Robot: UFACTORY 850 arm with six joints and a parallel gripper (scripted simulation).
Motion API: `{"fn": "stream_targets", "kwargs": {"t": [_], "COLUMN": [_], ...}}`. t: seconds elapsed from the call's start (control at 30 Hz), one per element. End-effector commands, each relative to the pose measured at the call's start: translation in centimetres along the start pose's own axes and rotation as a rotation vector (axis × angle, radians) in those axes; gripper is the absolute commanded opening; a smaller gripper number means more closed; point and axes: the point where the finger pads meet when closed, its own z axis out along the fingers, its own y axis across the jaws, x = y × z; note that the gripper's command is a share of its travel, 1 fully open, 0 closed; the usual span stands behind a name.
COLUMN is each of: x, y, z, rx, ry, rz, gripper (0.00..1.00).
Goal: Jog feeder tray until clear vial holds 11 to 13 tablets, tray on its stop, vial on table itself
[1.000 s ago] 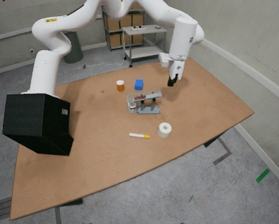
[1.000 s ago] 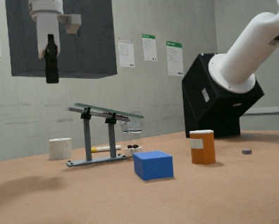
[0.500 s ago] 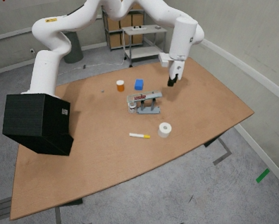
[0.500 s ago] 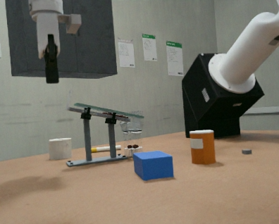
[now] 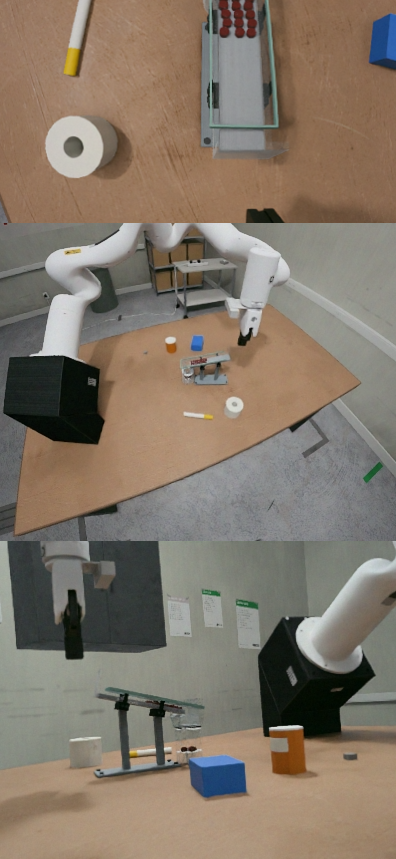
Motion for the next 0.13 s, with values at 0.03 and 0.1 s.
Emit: {"fn": "stream_targets", "kwargs": {"t": [0.03, 0.1], "x": [-0.06, -0.06], "y": [0.01, 0.01], "z": [-0.1, -0.1], "rx": [0.0, 0.0], "ry": [-0.002, -0.002], "rz": [-0.001, -0.001], "gripper": [0.0, 0.0]}}
